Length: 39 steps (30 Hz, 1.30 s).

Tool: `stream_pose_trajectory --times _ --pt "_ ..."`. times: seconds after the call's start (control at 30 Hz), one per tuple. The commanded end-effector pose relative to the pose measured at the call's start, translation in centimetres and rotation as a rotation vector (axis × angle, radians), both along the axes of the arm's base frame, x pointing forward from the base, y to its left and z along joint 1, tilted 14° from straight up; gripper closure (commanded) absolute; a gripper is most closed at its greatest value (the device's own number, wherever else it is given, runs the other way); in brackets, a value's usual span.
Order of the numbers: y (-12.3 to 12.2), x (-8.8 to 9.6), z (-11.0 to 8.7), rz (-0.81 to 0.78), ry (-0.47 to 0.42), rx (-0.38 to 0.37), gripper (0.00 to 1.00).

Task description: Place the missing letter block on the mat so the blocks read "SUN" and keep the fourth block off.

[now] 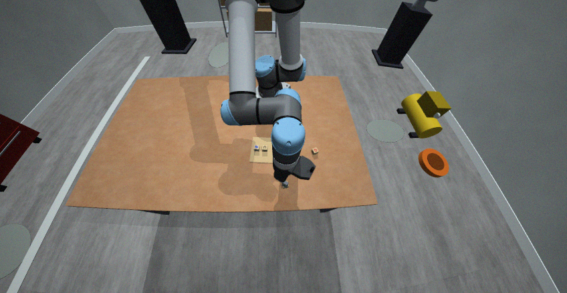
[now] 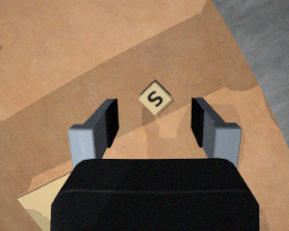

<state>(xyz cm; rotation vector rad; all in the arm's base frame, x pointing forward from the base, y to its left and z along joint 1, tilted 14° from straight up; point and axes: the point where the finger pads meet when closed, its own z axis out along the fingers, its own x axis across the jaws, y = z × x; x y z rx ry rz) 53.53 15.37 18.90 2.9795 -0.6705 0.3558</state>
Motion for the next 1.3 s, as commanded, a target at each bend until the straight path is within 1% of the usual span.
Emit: stream_pose_trajectory --times 0.0,0.47,0.53,0.6,1.03,1.1,1.27 --pt "0.0 0.0 -0.5 -0.124 -0.014 0.027 0.0" --pt "-0.3 0.2 -1.3 -0.389 -0.045 0.083 0.0" --pt "-0.3 0.2 -1.3 -0.389 -0.045 0.083 0.0" --pt "-0.4 0.2 -1.5 -0.459 -0.054 0.098 0.0" --pt "-0.8 0.1 -2.2 -0.695 -0.082 0.149 0.0" --pt "-0.8 0.1 -2.2 -0.695 -0.082 0.149 0.0" --pt "-1.0 0.1 -2.4 -0.755 -0.089 0.162 0.0"
